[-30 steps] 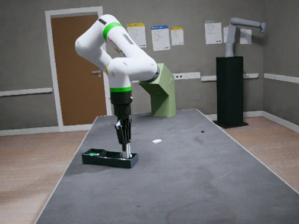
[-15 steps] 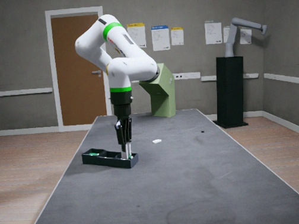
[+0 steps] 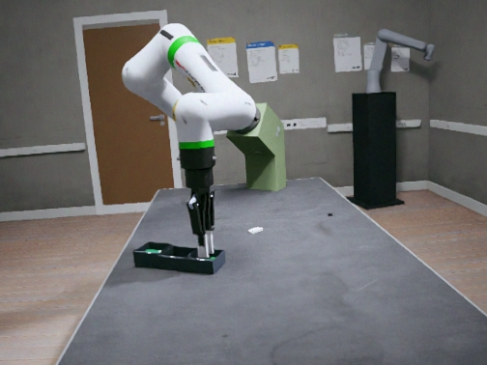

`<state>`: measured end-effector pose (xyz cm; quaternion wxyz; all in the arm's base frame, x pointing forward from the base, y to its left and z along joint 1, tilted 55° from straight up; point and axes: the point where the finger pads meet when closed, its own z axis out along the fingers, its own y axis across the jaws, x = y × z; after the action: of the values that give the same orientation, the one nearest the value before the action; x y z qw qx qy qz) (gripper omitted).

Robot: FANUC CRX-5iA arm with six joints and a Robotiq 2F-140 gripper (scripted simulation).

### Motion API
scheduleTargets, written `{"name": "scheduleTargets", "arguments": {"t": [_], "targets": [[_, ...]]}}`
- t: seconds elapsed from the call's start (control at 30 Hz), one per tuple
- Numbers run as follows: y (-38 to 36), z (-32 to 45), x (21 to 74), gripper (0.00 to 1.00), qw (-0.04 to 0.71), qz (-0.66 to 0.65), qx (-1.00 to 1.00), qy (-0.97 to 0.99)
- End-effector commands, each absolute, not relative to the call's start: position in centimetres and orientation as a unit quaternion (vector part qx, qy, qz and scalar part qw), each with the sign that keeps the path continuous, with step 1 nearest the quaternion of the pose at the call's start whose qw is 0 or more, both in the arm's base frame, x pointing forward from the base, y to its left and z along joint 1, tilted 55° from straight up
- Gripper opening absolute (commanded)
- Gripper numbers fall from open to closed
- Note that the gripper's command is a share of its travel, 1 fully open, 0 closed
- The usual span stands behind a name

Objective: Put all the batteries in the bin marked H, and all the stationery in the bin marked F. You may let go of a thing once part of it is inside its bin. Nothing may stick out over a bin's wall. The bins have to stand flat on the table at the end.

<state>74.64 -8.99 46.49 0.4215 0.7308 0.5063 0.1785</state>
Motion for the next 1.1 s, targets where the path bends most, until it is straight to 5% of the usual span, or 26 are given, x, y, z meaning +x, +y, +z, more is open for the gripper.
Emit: {"name": "scheduleTargets", "arguments": {"t": [0.0,0.9,0.93,1.07], "targets": [[-8.8,46.8,74.3,0.26,0.422,0.179,0.731,0.506],[-7.5,48.5,72.3,0.26,0.422,0.179,0.731,0.506],[-7.3,48.7,72.0,1.00,0.422,0.179,0.731,0.506],[-6.6,49.6,70.9,1.00,0.422,0.179,0.731,0.506]]}}
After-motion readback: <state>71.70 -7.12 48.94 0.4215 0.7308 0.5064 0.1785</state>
